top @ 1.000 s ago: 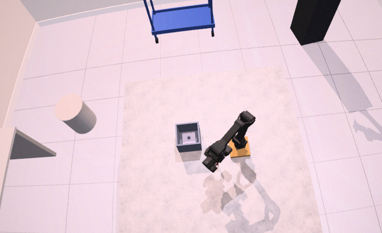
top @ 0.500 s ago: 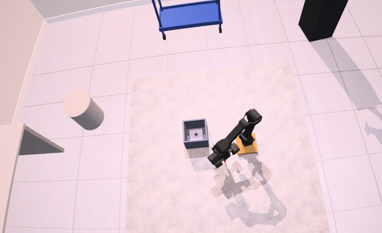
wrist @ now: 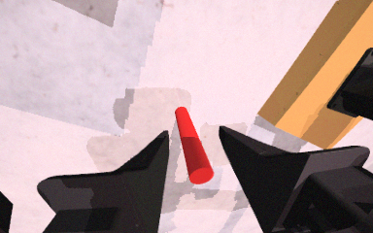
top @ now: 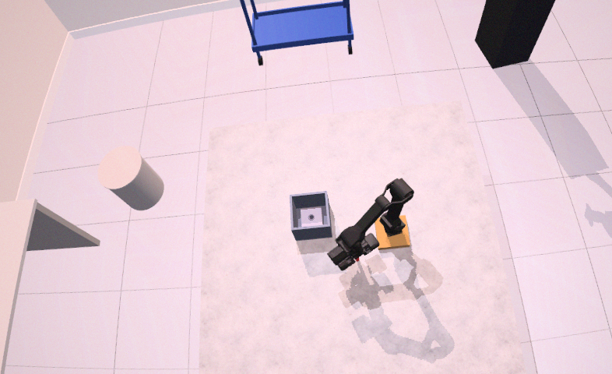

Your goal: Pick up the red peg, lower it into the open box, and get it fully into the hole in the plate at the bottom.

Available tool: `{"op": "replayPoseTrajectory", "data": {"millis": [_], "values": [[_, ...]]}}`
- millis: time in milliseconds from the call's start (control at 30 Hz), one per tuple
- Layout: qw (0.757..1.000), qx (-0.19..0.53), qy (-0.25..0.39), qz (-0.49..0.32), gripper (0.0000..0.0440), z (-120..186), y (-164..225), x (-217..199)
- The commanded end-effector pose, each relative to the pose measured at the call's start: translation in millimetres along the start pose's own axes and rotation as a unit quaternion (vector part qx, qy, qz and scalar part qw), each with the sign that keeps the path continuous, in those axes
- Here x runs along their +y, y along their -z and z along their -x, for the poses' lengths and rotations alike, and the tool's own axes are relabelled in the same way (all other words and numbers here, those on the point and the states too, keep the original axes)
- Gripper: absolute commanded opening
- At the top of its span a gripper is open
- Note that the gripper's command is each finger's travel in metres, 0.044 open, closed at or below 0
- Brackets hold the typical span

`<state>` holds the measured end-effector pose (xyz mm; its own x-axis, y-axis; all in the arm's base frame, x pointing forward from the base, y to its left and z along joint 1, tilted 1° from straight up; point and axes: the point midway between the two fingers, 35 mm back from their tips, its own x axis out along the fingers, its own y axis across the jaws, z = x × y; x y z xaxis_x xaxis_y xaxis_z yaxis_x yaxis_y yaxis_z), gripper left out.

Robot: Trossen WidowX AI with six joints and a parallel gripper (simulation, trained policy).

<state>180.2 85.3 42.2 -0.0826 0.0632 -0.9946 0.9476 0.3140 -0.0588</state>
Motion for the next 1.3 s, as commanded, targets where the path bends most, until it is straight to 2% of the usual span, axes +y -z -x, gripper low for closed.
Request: {"op": "replayPoseTrajectory", "data": {"millis": [0, 167, 200, 767, 1267], "values": [[1.000, 0.005, -0.001, 0.003, 0.0133, -3.0, -0.9, 2.7], [1.000, 0.013, -0.003, 0.011, 0.0006, -2.1, -1.0, 6.4], [1.000, 0.014, -0.005, 0.013, 0.0000, -1.4, -0.8, 7.1], [0.993, 0.051, -0.109, 0.012, 0.0000, 61.9, 0.4, 21.2], [0.982, 0.011, -0.190, 0.017, 0.0000, 134.5, -28.6, 21.3]]}}
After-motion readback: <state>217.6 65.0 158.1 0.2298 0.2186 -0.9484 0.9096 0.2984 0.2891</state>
